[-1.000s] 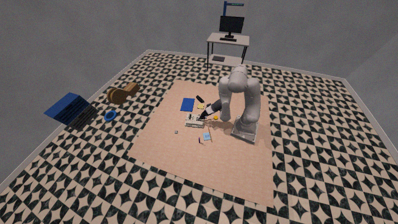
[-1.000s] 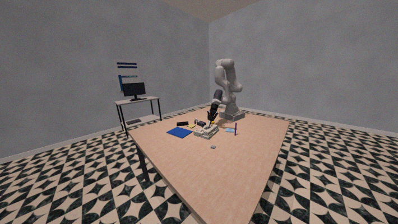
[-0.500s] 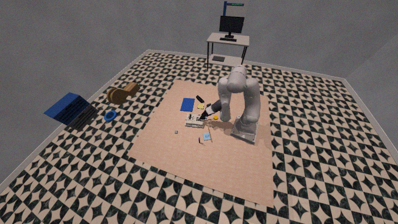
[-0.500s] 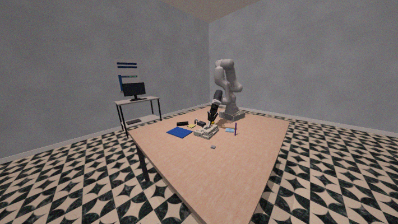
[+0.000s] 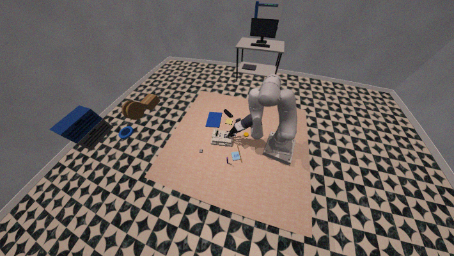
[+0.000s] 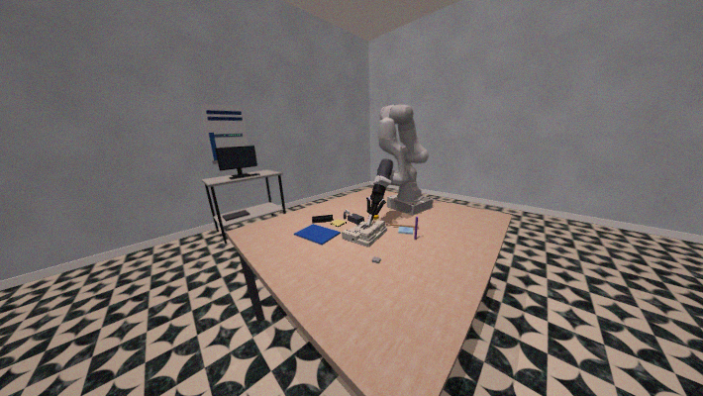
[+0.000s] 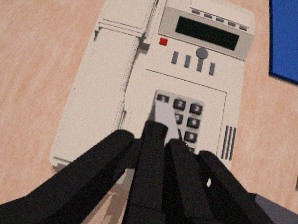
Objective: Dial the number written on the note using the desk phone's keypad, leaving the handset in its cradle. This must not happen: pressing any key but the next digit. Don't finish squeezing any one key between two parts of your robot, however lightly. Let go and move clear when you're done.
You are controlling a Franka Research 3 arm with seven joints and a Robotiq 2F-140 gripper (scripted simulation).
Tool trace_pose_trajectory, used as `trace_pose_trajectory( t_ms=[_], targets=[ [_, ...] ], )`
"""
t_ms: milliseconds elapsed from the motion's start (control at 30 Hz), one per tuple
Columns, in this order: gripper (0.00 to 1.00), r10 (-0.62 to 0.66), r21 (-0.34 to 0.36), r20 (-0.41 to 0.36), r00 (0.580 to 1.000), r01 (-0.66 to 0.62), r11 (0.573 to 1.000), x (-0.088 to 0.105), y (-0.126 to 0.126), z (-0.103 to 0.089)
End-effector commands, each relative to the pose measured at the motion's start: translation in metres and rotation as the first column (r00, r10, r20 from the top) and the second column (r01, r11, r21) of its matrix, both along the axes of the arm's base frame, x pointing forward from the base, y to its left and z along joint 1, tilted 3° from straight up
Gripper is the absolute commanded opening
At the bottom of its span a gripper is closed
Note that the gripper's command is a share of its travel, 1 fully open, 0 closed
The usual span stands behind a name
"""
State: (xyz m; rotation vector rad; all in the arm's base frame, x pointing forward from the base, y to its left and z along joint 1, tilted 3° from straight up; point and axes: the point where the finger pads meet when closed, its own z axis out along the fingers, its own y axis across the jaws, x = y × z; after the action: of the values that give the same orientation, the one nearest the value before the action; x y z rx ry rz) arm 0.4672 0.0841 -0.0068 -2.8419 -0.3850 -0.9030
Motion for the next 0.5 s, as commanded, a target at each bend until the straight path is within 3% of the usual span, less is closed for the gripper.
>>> trace_pose_trajectory(
  t_ms=[0,467],
  targets=[
    [0.00,0.001,-0.001,0.005,1.000,-0.001,1.000,0.0017,-0.0001,0.0005],
    [0.00,0.001,-0.001,0.005,1.000,-0.001,1.000,0.0017,0.0000,-0.0010]
  ],
)
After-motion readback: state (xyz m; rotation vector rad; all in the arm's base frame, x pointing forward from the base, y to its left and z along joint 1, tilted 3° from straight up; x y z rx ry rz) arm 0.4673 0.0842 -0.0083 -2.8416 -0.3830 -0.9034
